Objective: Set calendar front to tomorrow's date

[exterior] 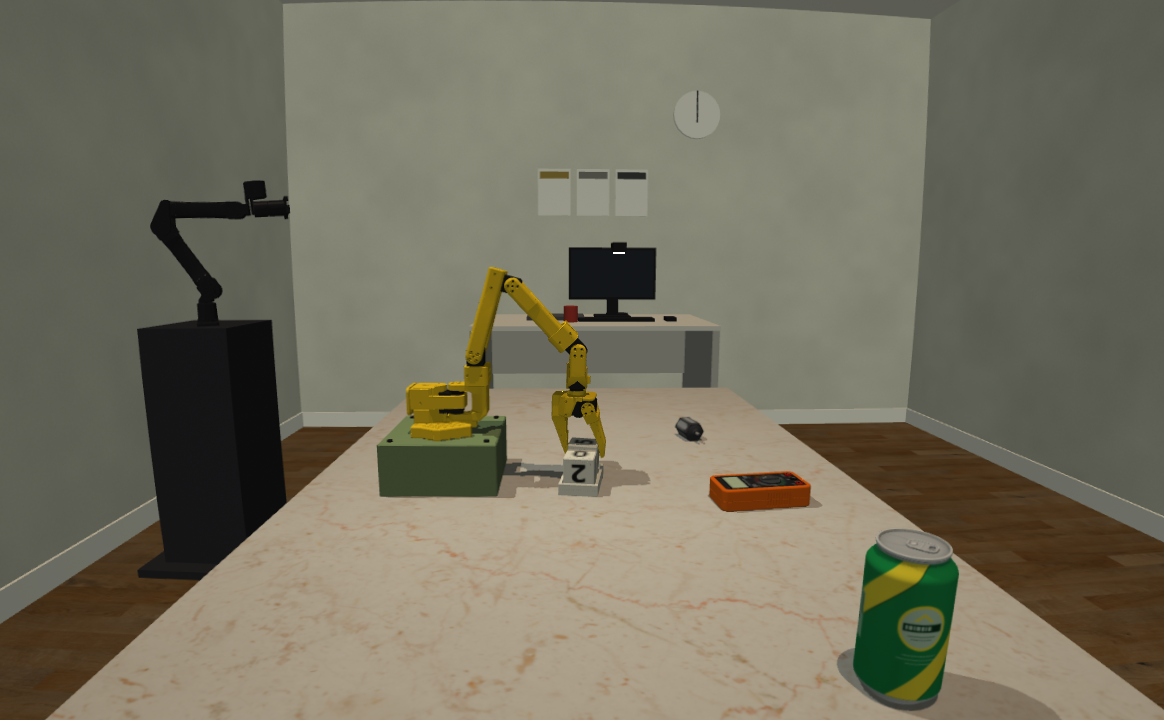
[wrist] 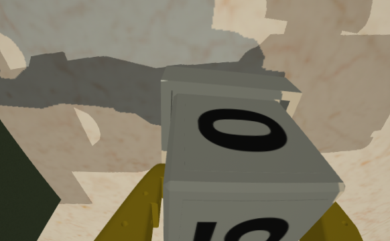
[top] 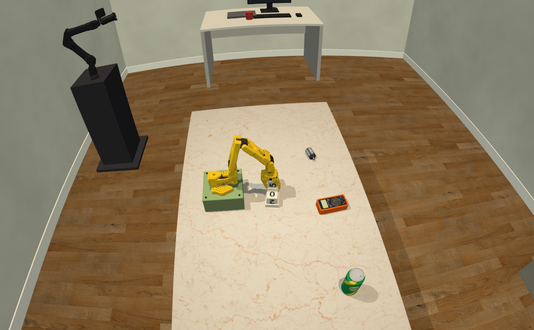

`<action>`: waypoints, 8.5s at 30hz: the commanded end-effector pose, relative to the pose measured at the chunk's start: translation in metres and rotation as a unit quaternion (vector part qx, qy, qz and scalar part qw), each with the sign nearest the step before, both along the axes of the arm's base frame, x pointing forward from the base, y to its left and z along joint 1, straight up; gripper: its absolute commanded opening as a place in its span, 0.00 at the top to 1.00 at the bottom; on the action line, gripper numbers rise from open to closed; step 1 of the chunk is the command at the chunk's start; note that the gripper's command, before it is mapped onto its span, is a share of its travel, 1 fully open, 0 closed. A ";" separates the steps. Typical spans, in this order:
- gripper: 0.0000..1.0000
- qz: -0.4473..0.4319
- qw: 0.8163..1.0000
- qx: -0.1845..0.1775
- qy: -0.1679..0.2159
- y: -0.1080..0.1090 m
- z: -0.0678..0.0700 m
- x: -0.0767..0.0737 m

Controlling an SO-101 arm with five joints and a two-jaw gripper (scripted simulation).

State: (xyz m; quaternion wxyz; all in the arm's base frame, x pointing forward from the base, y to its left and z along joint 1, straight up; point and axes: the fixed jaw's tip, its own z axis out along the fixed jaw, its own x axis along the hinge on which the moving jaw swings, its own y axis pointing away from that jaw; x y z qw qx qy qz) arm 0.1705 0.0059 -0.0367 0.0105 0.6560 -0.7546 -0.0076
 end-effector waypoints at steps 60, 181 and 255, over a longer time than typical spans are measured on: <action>1.00 -0.001 1.000 0.001 -0.012 0.001 0.033 0.004; 1.00 0.450 0.893 0.009 -0.015 0.154 0.010 -0.060; 1.00 0.450 0.893 0.009 -0.015 0.154 -0.015 -0.060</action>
